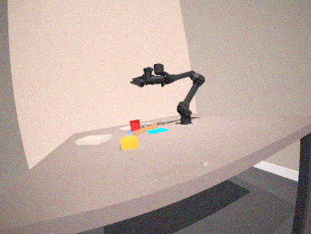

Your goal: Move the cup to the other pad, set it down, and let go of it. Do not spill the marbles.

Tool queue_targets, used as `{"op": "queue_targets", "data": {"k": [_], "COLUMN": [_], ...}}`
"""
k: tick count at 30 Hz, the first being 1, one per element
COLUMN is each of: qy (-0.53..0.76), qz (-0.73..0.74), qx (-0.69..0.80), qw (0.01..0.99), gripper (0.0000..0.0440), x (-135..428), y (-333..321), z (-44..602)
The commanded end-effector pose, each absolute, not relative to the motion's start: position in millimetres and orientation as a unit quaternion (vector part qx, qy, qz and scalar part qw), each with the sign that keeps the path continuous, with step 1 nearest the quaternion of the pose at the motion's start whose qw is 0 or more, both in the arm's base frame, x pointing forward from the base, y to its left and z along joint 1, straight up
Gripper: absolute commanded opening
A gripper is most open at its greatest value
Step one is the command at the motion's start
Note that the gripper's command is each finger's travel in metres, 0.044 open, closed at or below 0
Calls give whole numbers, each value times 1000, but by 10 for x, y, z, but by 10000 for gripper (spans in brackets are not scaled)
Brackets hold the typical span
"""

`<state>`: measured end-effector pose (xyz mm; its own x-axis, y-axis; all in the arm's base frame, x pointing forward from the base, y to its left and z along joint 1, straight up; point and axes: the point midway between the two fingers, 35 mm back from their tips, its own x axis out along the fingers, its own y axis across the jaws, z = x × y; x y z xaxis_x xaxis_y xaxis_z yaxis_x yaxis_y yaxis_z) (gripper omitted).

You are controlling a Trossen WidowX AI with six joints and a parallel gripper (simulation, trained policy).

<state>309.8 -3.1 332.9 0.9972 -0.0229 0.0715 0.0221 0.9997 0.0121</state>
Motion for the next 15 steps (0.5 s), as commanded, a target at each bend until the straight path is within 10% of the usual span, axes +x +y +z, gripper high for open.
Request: {"op": "queue_targets", "data": {"k": [1, 11, 15], "qy": [-33, 25, 53], "qz": [-13, -15, -10], "qx": [6, 20, 27], "qw": [999, 999, 998], "gripper": [374, 112, 92], "x": [3105, 3204, 3258], "y": [-33, 4, 45], "z": [3323, 3194, 3139]}}
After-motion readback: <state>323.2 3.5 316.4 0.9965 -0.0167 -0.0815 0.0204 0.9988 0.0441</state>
